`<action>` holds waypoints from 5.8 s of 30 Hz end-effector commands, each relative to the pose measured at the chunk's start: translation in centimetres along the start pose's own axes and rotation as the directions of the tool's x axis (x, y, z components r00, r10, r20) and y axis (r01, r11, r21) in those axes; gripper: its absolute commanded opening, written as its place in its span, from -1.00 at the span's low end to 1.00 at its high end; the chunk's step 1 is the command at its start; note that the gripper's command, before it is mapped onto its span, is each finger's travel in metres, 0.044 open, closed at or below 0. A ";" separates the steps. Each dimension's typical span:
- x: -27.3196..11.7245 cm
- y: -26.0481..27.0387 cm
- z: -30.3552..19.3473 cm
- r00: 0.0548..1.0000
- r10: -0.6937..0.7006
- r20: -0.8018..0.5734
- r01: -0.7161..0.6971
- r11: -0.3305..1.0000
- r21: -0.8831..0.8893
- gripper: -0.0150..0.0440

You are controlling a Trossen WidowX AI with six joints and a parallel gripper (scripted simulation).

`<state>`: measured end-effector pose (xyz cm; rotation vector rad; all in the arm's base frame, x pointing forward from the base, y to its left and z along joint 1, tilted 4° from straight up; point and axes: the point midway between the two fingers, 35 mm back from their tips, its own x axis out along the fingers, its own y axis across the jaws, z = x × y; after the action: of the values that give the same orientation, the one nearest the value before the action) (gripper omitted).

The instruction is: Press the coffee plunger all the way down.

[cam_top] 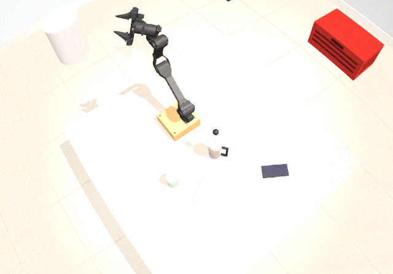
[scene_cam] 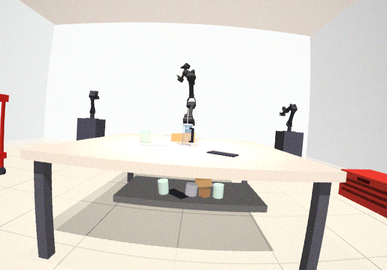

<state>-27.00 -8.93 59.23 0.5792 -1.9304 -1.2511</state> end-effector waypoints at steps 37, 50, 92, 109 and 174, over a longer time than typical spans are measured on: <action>-29.3 0.3 -30.6 -0.022 0.325 -0.946 -0.879 0.444 0.172 1.00; -42.3 -12.1 -29.7 -0.523 -0.111 -0.845 -0.817 0.349 0.459 1.00; -50.4 -28.6 -24.5 -0.668 -0.481 -0.569 -0.742 0.366 0.561 1.00; -51.5 -29.6 -25.5 -0.667 -0.479 -0.570 -0.742 0.366 0.561 0.64; -54.0 -36.3 -24.4 -0.667 -0.479 -0.571 -0.743 0.366 0.561 -0.07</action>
<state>25.03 0.33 16.49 -0.0420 0.4873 -0.0425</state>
